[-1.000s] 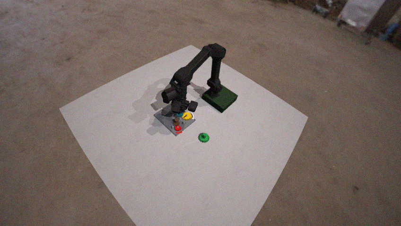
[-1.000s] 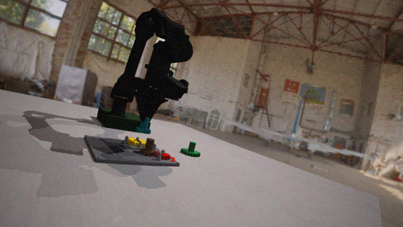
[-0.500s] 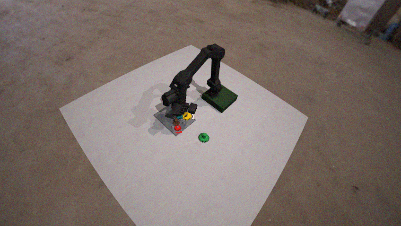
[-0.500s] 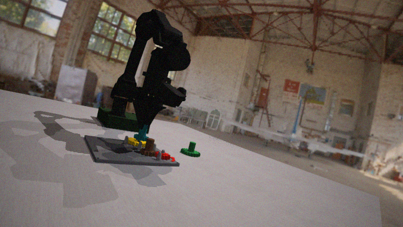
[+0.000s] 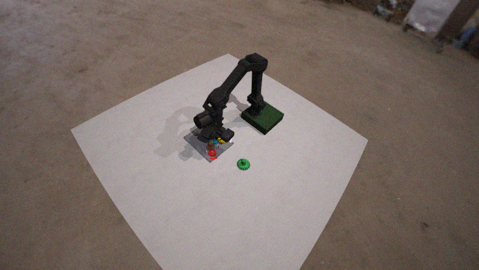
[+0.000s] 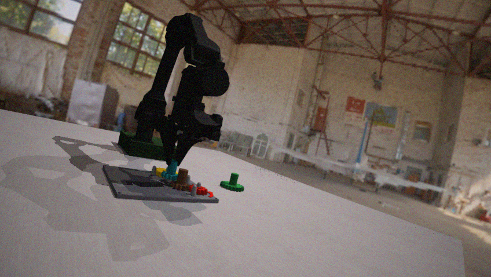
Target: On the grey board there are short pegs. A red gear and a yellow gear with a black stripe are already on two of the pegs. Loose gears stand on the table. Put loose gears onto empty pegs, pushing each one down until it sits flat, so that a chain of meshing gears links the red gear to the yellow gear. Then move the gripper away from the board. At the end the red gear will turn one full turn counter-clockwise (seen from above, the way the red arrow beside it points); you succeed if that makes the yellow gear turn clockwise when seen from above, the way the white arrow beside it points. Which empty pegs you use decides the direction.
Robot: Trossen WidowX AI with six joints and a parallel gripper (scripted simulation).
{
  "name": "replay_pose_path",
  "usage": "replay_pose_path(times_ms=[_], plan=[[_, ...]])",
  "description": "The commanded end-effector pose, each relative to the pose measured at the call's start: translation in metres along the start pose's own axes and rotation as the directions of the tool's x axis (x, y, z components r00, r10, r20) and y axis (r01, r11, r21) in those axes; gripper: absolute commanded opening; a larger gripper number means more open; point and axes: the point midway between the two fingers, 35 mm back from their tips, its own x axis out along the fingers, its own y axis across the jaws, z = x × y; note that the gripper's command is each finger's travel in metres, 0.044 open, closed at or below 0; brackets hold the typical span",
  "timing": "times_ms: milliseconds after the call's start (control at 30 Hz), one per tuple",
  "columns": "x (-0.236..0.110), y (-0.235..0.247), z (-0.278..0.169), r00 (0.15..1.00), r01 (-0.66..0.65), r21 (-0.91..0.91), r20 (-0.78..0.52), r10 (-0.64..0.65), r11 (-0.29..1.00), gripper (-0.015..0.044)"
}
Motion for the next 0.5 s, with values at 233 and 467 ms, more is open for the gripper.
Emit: replay_pose_path(times_ms=[233,467], plan=[[0.002,0.0006,0.0008,1.0,-0.005,-0.058,0.002,0.005,0.998,0.0],[0.0033,0.0011,0.0002,1.0,-0.004,-0.244,0.002,0.005,0.97,0.0]])
